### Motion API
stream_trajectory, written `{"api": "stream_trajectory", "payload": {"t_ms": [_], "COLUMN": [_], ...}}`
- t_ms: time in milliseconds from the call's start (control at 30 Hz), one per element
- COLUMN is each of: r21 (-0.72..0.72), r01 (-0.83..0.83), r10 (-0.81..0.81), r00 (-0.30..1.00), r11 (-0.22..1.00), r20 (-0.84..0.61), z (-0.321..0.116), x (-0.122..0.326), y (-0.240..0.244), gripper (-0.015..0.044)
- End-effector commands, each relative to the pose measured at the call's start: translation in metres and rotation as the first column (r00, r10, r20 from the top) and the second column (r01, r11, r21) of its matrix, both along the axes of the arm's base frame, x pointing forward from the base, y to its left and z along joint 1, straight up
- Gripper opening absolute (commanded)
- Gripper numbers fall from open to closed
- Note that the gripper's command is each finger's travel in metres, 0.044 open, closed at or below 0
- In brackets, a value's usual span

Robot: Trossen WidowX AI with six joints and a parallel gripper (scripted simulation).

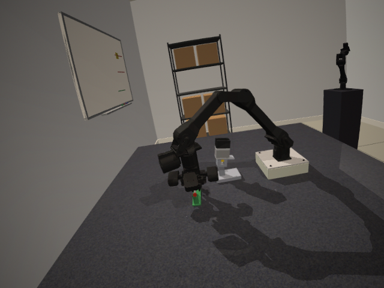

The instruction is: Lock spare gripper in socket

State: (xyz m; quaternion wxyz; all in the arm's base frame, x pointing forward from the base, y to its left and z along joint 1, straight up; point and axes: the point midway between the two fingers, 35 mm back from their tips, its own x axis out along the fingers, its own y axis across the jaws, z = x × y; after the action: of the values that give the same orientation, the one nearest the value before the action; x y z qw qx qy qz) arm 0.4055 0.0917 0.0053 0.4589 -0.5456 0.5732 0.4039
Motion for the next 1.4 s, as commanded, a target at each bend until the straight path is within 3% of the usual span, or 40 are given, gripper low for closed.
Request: {"api": "stream_trajectory", "payload": {"t_ms": [0, 33, 400, 1133, 1367], "r21": [0.001, 0.001, 0.001, 0.001, 0.0], "r01": [-0.004, -0.004, -0.004, -0.004, 0.0], "r10": [0.004, 0.004, 0.004, 0.004, 0.0], "r00": [1.0, 1.0, 1.0, 1.0, 1.0], "r11": [1.0, 1.0, 1.0, 1.0, 1.0], "r20": [-0.006, -0.006, -0.006, -0.006, -0.007], "z": [-0.002, -0.002, 0.0, 0.066, 0.061], "x": [-0.001, -0.001, 0.0, -0.002, -0.002], "y": [0.0, 0.0, 0.0, 0.0, 0.0], "gripper": [0.0023, 0.0, 0.0, 0.0, 0.0]}}
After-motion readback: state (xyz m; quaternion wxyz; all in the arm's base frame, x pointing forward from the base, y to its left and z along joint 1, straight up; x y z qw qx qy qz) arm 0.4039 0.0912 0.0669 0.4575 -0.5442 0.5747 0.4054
